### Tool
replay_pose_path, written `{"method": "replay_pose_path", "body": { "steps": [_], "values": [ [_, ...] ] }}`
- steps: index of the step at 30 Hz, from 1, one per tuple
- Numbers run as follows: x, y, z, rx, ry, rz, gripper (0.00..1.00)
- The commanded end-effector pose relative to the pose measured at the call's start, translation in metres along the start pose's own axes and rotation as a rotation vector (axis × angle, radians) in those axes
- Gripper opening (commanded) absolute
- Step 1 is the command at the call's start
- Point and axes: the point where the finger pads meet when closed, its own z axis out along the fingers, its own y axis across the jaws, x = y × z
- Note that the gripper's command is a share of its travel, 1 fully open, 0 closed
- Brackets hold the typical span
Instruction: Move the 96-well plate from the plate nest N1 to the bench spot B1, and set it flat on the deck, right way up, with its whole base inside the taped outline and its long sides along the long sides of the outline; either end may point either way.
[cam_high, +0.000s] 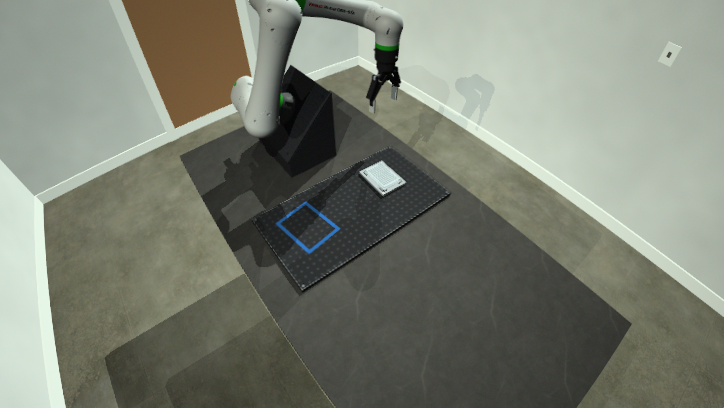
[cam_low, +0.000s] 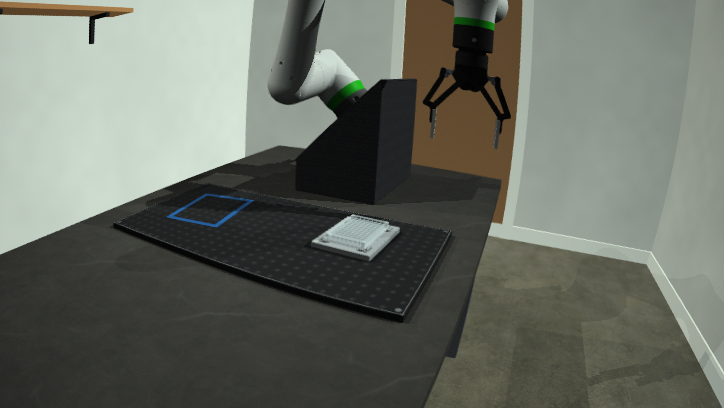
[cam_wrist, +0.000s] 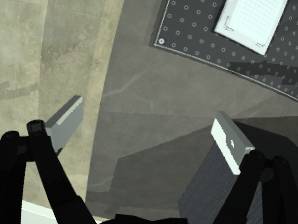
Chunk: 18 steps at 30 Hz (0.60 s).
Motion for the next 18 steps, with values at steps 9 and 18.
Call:
{"method": "replay_pose_path", "body": {
  "steps": [9,18],
  "values": [
    [0.0001,-0.0001,-0.0002,0.000,0.000,0.000,1.00],
    [0.0040,0.0028,0.0009,0.006,0.004,0.033,1.00]
  ]
}}
